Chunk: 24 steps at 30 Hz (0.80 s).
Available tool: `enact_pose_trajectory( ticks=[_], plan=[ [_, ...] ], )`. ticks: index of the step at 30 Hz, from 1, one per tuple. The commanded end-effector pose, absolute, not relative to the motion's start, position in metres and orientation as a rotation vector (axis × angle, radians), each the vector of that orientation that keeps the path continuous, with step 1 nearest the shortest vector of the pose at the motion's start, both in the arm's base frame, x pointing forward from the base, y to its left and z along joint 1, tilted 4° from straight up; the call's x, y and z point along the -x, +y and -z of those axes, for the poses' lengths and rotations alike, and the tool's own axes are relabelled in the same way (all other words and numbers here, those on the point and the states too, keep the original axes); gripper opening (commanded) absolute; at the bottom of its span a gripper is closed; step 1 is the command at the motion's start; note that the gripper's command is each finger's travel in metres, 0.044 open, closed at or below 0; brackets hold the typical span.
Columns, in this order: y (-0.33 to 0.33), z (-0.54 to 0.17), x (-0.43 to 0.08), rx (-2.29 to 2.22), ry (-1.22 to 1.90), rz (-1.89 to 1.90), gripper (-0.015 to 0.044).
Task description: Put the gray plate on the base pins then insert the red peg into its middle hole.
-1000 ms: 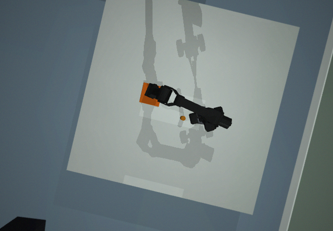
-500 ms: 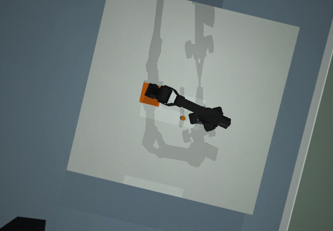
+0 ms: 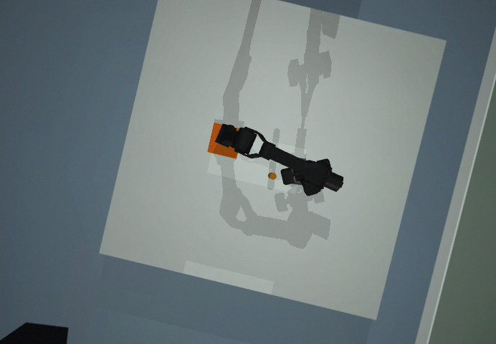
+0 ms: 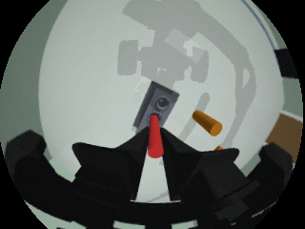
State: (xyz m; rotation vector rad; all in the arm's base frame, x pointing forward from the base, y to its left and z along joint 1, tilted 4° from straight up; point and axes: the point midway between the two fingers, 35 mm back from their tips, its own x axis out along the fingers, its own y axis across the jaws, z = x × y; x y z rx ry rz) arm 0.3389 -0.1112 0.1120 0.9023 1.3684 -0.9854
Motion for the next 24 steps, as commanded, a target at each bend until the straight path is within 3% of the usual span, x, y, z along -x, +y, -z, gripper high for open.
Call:
enact_pose_trajectory(
  ticks=[1, 24],
  plan=[
    [-0.1111, -0.1123, -0.3389, -0.902, 1.369, 0.986, 0.0000],
    [-0.1114, -0.1104, -0.3361, -0.902, 1.369, 0.986, 0.0000]
  ],
)
